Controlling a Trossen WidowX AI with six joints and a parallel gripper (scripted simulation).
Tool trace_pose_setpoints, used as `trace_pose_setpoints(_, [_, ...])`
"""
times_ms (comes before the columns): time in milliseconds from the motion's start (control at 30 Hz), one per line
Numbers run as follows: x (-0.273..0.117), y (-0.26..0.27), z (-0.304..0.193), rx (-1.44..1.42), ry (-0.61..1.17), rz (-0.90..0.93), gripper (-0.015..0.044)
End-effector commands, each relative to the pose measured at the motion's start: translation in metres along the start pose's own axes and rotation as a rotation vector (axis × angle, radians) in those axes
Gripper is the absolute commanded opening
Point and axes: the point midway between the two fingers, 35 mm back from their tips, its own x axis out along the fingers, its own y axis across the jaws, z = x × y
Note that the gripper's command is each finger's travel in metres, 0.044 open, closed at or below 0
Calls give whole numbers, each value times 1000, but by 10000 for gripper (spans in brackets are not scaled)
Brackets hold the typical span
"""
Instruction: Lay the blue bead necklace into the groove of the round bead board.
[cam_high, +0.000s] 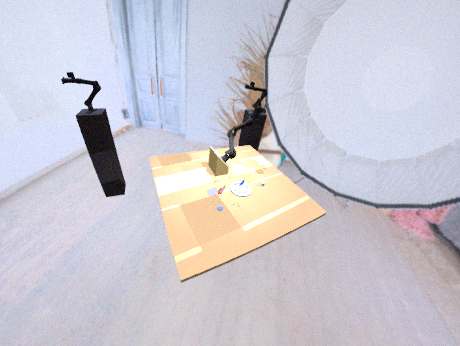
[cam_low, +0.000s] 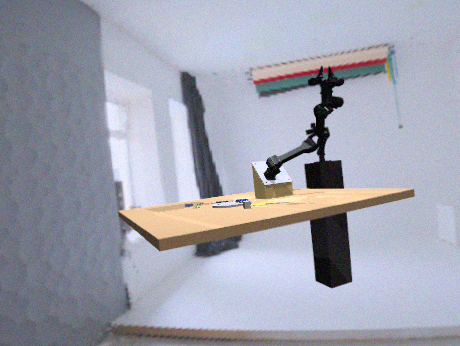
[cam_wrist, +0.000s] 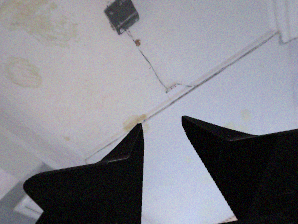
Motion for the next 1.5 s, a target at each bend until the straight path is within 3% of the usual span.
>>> trace_pose_setpoints(0, [0,26,14,-1,-48,49,200])
trace_pose_setpoints(733, [-22,165,75,89,-269,353,200])
trace_pose_setpoints(1467, [-86,312,103,238,-363,795,200])
